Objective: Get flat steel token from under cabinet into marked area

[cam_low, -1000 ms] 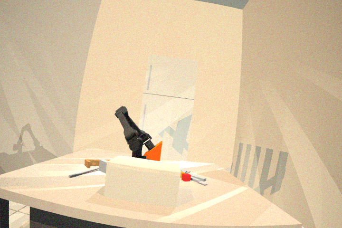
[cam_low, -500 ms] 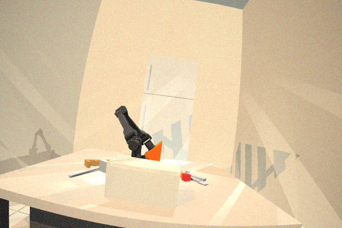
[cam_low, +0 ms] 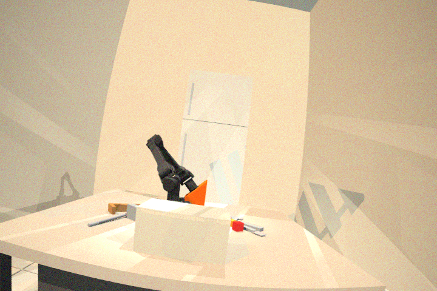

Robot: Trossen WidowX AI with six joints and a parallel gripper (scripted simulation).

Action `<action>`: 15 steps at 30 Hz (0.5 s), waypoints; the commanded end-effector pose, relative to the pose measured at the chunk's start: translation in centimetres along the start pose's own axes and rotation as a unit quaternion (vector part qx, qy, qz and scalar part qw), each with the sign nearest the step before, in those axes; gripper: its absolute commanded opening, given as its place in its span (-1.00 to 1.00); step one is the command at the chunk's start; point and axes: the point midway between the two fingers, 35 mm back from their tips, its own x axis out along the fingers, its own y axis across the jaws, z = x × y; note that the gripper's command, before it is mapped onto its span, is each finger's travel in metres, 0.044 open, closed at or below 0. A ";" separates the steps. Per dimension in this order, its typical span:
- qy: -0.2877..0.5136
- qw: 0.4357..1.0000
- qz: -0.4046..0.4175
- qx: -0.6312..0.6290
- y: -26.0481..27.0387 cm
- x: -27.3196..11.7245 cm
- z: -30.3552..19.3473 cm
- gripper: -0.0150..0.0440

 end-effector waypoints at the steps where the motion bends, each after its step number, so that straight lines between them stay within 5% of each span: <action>1: 0.001 1.000 0.001 -0.002 0.0 0.1 -0.7 -0.49; 15: 0.002 1.000 0.001 -0.002 -0.1 0.1 -2.4 -0.49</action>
